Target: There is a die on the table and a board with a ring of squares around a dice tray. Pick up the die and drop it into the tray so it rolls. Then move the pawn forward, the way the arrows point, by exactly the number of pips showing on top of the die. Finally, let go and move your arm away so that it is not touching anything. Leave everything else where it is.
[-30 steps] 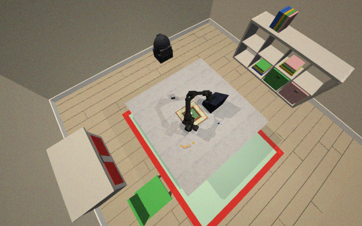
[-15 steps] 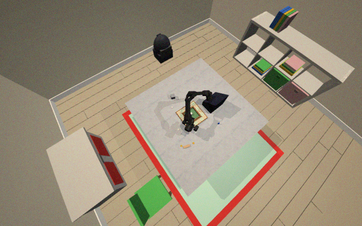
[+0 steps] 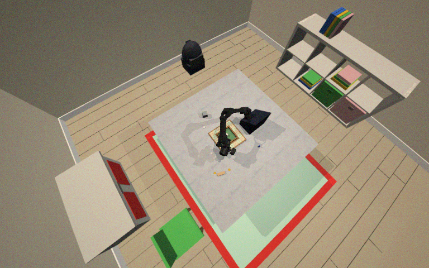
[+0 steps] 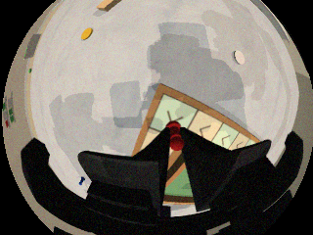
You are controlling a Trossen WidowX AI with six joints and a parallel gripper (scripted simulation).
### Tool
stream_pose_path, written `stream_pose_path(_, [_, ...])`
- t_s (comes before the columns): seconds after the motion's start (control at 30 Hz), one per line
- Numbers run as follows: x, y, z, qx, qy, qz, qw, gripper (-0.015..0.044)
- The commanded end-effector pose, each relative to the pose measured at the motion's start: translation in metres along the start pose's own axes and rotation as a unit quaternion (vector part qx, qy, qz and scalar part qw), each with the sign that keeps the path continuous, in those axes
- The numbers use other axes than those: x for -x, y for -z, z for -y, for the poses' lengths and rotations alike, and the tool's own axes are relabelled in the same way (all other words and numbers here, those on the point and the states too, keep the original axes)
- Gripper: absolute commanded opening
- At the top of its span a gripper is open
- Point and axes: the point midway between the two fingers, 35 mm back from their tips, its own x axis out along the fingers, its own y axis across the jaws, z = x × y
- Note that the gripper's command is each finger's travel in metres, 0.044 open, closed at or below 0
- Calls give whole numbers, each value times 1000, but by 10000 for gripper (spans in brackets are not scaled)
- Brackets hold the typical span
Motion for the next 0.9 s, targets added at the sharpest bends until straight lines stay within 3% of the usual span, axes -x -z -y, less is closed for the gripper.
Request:
stream_pose_path(0.0, [29,-3,-2,-3,-6,6,1000,0])
stream_pose_path(0.33, [106,6,-1,-4,2,11,1000,0])
stream_pose_path(0.87, [92,33,-27,-3,1,11,1000,0])
